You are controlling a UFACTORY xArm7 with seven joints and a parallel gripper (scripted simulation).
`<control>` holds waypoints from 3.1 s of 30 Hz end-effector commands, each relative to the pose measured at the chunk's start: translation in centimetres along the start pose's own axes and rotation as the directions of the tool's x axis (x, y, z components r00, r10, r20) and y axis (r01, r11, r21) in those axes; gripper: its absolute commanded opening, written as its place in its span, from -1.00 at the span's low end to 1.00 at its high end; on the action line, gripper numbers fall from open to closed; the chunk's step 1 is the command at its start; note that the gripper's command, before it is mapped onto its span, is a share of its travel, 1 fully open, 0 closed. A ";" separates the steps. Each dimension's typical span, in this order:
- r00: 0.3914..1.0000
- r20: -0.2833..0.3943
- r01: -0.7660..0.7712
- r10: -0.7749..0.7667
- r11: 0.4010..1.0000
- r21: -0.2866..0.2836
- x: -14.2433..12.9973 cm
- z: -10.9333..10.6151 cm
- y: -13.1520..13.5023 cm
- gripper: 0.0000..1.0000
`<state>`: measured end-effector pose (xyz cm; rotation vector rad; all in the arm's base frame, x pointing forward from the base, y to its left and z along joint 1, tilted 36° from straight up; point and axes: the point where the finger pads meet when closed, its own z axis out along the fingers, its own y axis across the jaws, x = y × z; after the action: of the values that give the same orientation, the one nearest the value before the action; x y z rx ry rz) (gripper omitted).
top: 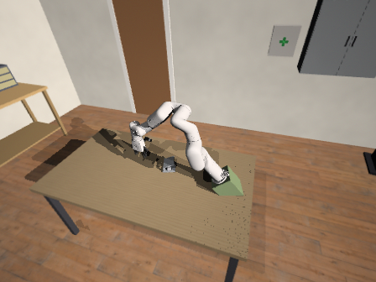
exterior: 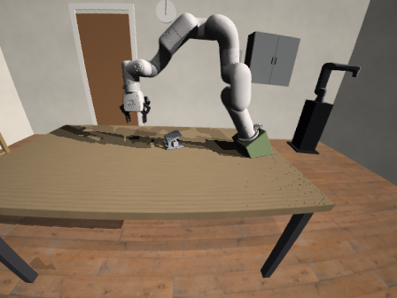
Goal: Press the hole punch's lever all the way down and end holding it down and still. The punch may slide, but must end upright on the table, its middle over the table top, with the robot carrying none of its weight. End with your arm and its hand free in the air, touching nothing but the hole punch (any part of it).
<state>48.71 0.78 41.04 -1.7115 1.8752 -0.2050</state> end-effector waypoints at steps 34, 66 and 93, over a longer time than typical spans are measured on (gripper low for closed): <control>0.808 -0.018 -0.588 0.589 0.807 0.044 11.0 0.2 10.4 1.00; 0.495 0.009 -0.868 0.869 0.493 0.064 15.4 2.0 18.8 1.00; 0.495 0.009 -0.868 0.869 0.493 0.064 15.4 2.0 18.8 -1.00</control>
<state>33.43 -10.16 25.34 -0.5098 2.4747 0.1404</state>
